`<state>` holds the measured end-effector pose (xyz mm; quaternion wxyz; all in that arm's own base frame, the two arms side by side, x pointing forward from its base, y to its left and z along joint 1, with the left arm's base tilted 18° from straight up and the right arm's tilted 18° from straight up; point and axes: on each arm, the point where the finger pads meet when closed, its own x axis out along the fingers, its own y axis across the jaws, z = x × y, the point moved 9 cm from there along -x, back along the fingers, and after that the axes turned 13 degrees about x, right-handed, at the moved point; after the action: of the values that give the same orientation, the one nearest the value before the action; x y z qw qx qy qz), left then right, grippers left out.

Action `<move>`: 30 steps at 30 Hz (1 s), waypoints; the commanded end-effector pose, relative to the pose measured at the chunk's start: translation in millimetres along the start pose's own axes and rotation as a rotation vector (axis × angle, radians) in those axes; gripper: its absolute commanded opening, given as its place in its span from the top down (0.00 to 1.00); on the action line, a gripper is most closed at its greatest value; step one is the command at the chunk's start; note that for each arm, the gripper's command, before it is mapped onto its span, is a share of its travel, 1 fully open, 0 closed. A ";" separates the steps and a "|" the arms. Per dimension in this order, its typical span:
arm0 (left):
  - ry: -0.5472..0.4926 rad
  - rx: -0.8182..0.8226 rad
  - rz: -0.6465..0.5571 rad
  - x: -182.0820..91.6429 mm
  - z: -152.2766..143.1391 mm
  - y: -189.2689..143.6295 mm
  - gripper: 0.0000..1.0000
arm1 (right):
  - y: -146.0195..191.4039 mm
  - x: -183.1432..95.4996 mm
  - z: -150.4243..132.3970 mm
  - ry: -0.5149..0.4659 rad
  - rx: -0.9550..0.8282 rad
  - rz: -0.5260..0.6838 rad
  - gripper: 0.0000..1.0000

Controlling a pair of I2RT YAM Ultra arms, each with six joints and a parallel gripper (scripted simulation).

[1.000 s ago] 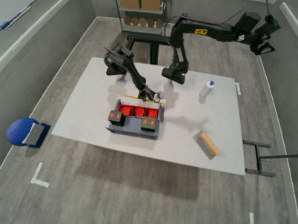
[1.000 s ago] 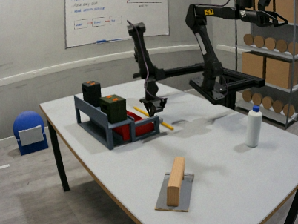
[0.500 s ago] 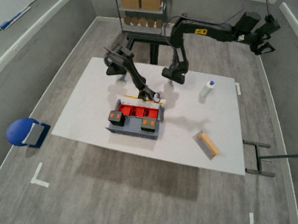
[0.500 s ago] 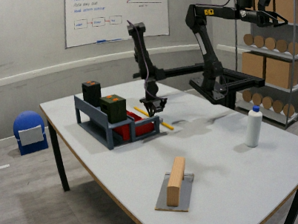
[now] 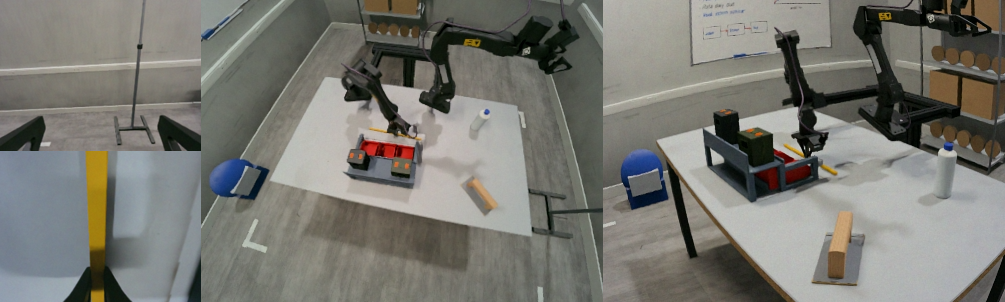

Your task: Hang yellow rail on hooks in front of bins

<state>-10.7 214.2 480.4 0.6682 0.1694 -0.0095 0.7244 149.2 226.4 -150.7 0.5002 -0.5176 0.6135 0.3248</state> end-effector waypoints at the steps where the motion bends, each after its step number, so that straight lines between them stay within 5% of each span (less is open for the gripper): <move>1: -0.049 0.007 0.018 -9.2 11.6 5.3 0.00 | -0.4 -17.8 18.2 -0.061 -0.008 -0.003 1.00; 30: -0.049 0.007 0.018 -9.2 11.6 5.3 0.00 | 1.1 -77.8 14.6 -0.059 -0.002 0.000 1.00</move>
<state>-10.7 214.2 480.4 0.6682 0.1694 -0.0095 0.7244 148.6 248.4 -98.1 0.5047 -0.5182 0.6054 0.3320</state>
